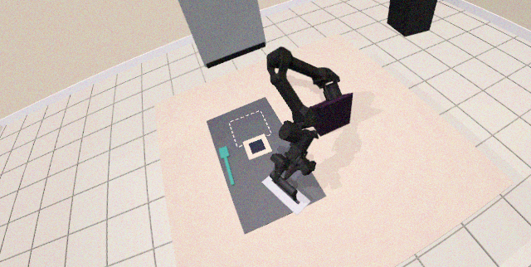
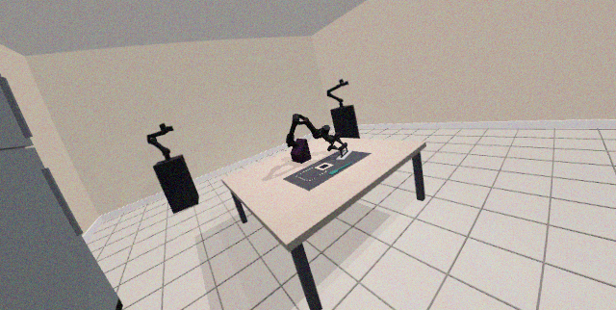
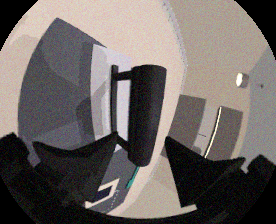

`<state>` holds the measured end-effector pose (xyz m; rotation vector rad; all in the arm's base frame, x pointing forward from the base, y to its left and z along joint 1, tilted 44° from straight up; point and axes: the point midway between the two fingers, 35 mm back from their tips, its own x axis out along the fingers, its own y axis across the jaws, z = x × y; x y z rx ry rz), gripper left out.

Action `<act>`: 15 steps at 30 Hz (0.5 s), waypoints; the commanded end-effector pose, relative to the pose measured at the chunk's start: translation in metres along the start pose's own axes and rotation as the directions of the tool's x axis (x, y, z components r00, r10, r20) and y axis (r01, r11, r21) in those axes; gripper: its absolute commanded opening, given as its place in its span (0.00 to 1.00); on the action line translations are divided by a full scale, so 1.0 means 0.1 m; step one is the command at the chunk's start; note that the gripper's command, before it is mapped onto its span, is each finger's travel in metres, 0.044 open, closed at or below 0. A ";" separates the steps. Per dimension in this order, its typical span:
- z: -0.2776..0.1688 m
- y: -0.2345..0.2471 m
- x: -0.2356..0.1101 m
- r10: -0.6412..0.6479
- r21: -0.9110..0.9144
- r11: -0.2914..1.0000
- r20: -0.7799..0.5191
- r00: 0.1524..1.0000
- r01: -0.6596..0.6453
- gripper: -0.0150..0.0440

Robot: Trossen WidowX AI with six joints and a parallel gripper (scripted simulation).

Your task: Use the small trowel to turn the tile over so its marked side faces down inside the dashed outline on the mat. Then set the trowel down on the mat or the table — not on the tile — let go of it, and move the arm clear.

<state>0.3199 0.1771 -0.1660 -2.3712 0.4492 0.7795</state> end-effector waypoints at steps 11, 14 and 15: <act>0.00 -0.01 0.23 0.000 -0.015 1.000 0.006 1.000 0.000 0.76; -0.01 -0.01 0.28 0.001 -0.018 1.000 0.007 1.000 -0.001 0.76; -0.01 -0.01 0.29 0.001 -0.019 1.000 0.008 1.000 -0.001 0.76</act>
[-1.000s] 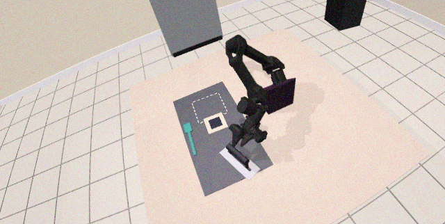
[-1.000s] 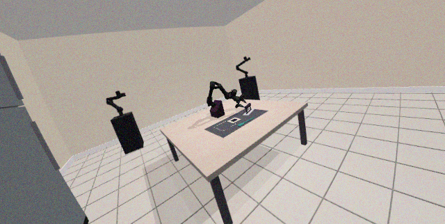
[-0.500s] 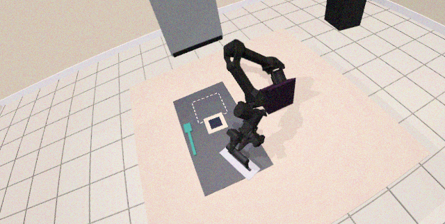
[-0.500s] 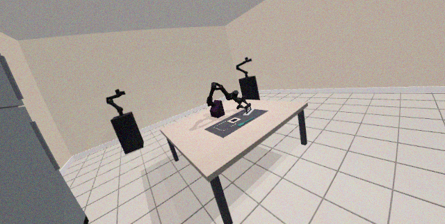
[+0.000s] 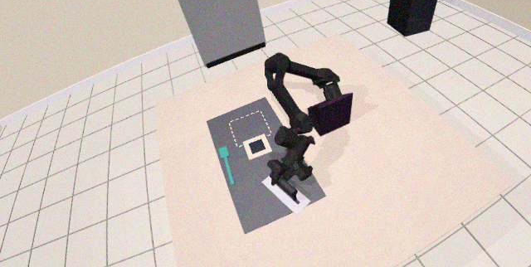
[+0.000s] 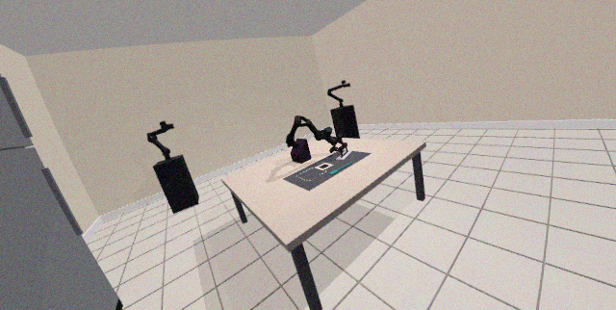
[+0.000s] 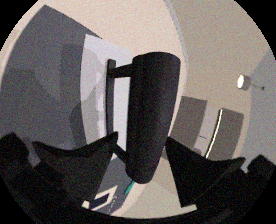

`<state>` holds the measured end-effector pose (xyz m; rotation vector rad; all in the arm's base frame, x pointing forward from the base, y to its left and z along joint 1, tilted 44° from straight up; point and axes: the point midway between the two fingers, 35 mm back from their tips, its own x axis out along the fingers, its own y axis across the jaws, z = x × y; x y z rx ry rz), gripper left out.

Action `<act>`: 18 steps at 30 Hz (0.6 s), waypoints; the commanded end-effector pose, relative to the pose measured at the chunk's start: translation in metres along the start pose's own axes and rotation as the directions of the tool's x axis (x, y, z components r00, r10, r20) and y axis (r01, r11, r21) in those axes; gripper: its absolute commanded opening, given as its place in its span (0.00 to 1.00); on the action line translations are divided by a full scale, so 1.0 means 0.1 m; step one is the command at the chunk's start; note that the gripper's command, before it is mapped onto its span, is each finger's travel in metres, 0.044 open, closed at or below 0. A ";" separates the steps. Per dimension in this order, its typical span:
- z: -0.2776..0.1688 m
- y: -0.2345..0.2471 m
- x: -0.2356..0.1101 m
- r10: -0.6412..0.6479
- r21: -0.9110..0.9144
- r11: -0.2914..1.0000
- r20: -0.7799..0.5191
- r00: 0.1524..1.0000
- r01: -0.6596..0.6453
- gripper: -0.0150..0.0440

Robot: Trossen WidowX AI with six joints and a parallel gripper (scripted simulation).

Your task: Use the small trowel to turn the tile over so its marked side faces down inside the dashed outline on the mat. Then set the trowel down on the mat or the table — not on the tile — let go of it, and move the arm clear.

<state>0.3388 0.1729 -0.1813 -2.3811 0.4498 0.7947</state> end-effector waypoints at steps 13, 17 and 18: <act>-0.01 -0.01 0.14 -0.003 -0.010 1.000 0.003 1.000 0.003 0.53; -0.01 -0.01 0.14 -0.003 -0.010 1.000 0.003 1.000 0.003 0.48; -0.01 -0.01 0.14 -0.003 -0.010 1.000 0.003 1.000 0.003 0.47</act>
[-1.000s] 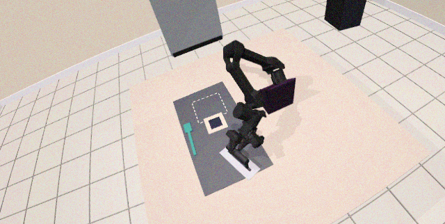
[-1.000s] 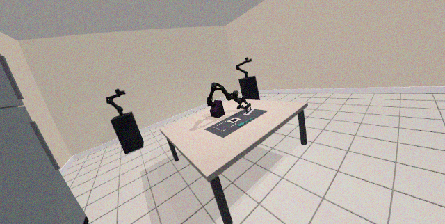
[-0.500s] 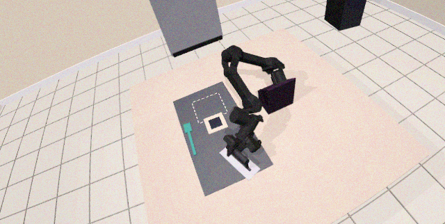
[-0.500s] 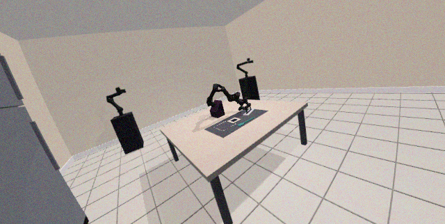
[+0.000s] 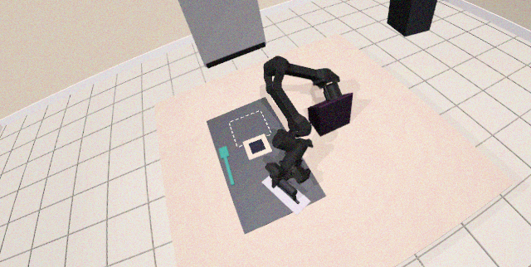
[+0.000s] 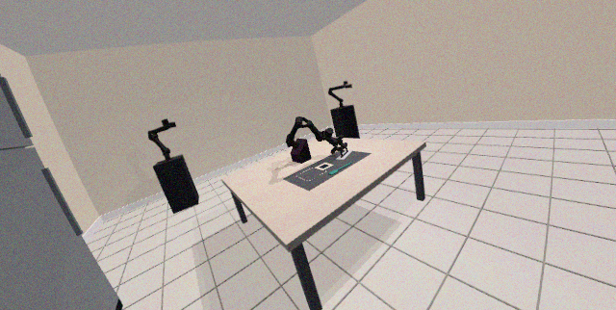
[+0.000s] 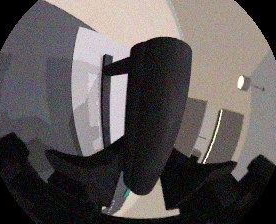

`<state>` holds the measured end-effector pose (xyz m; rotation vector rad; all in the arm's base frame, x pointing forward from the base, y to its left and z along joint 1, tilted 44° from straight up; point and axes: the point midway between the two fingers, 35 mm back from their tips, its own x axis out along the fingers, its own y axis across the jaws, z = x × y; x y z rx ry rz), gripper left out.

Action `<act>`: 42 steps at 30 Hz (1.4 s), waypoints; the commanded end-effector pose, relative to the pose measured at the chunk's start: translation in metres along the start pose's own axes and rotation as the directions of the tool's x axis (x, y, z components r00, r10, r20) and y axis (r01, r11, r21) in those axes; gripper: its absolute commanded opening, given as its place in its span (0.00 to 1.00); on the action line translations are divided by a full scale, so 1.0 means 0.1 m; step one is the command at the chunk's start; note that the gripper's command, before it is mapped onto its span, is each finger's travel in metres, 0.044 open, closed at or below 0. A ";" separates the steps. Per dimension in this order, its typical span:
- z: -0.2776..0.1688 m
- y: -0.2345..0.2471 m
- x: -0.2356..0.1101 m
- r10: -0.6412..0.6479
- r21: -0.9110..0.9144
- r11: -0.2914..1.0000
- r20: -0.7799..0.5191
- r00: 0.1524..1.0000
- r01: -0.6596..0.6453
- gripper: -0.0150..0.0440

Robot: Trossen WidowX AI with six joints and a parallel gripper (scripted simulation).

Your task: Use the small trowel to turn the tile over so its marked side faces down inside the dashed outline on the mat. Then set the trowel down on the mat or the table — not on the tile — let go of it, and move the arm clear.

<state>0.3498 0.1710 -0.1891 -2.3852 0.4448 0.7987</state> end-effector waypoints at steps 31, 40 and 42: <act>-0.01 -0.47 -0.39 -0.001 0.004 1.000 -0.001 1.000 0.001 0.25; -0.67 -0.38 -0.36 0.005 0.228 0.973 -0.161 0.987 0.033 0.25; -0.83 -0.35 -0.37 0.011 0.279 0.959 -0.201 0.980 0.046 0.25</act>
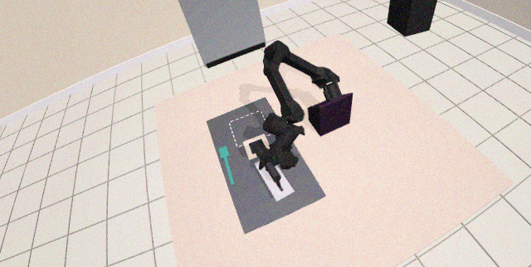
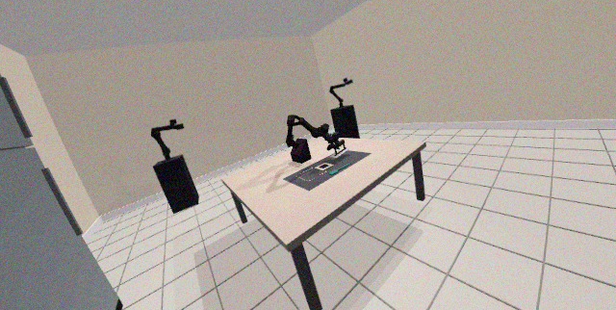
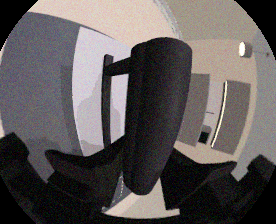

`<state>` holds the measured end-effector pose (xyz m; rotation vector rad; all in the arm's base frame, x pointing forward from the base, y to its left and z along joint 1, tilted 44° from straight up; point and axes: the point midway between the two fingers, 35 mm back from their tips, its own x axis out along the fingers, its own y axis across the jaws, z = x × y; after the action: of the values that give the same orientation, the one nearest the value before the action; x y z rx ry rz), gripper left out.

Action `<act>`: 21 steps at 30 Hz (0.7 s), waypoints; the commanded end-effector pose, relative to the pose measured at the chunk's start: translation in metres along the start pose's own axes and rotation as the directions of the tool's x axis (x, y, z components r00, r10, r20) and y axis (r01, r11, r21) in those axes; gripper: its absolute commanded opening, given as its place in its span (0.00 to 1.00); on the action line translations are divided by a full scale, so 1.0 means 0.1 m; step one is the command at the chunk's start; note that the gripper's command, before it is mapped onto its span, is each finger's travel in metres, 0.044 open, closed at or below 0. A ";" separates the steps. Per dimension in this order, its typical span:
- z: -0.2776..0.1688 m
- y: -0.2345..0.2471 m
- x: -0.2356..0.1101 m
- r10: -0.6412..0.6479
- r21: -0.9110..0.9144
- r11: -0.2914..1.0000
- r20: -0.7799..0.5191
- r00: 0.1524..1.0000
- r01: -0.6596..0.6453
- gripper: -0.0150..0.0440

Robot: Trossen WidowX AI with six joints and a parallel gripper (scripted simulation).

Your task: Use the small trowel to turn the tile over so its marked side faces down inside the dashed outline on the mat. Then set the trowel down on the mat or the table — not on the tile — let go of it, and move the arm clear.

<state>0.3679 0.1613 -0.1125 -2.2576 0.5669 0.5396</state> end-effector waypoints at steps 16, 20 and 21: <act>-0.34 0.05 0.09 -0.017 0.116 0.993 -0.074 0.997 0.025 0.25; -0.35 0.10 0.13 -0.016 0.116 0.993 -0.074 0.997 0.025 0.25; -0.35 0.11 0.14 -0.016 0.116 0.993 -0.074 0.997 0.025 0.25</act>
<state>0.3801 0.1233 -0.1032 -2.1763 0.6161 0.4007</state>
